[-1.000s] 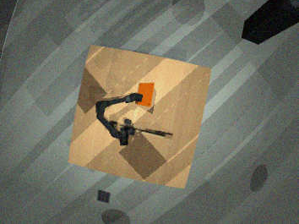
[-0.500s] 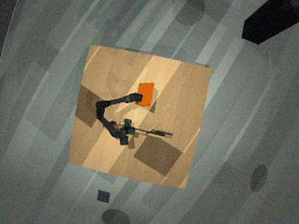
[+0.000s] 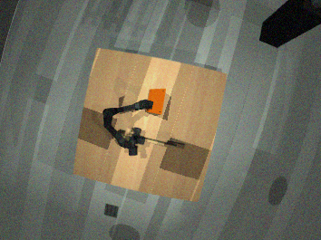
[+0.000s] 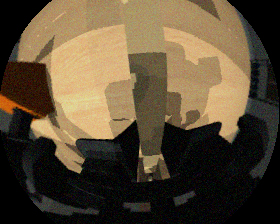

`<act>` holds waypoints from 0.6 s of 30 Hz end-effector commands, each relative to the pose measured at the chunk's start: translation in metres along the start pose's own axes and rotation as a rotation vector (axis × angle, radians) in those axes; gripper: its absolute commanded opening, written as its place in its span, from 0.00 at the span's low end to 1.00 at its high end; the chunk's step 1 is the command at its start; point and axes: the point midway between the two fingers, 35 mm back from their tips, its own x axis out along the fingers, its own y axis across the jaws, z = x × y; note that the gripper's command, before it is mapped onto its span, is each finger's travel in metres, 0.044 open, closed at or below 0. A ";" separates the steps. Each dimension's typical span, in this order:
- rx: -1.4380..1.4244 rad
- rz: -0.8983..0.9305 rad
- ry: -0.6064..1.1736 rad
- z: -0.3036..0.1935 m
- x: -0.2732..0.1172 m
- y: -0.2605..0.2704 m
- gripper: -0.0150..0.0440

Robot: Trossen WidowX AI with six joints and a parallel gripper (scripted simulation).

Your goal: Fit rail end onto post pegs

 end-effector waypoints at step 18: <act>-0.002 -0.001 0.005 0.000 -0.008 0.000 0.25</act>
